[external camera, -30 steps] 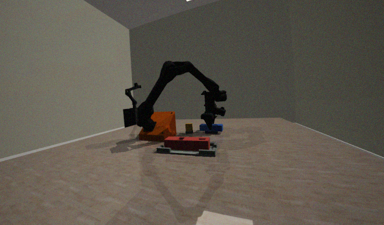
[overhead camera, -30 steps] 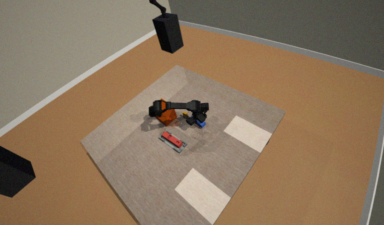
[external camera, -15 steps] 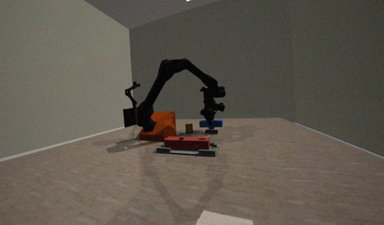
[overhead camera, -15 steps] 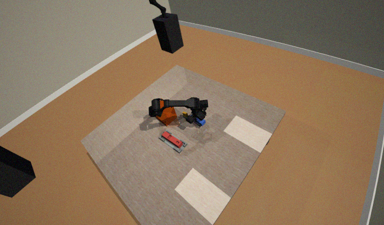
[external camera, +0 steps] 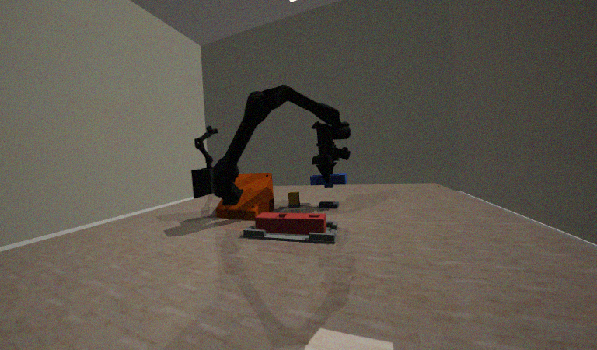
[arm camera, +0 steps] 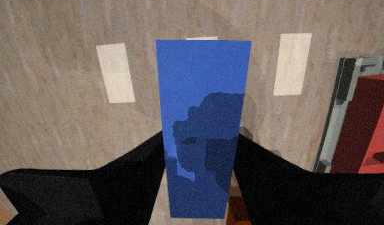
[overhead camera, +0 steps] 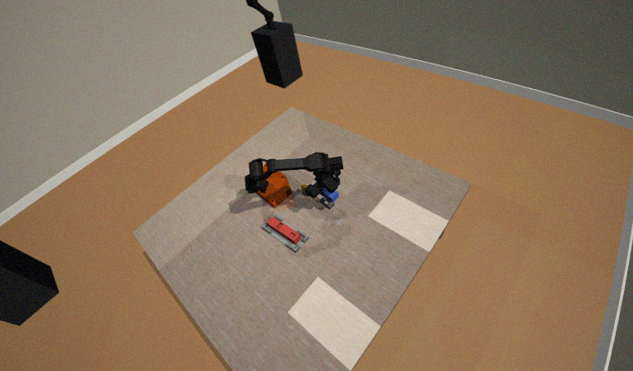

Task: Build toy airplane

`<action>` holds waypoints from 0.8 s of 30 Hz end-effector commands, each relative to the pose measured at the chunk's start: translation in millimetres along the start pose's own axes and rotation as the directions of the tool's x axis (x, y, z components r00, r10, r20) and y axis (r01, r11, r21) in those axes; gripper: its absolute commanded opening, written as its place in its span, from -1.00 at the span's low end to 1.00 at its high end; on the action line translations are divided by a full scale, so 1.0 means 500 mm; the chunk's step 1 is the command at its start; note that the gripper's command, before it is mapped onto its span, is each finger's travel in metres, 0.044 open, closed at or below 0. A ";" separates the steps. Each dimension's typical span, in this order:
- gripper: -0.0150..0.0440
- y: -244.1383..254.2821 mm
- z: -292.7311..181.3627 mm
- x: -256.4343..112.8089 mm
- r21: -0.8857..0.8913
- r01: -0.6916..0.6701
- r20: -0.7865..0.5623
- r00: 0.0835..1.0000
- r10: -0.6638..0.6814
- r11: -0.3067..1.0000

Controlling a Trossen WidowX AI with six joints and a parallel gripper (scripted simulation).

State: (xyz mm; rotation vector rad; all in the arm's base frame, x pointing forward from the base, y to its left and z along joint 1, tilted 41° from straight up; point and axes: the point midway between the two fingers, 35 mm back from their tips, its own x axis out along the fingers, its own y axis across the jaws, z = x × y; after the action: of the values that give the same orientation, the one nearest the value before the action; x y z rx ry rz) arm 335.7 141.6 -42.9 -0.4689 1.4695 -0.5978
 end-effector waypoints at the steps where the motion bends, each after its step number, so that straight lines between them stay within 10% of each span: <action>1: -0.49 0.003 0.002 -0.025 0.006 -0.006 -0.002 1.000 0.006 1.000; 24: -0.49 -0.036 0.000 -0.109 0.078 0.004 -0.027 1.000 -0.002 0.997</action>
State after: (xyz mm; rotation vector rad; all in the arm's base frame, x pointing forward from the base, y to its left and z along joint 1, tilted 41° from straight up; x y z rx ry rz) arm 333.0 167.3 3.3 -0.4363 1.4812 -0.6458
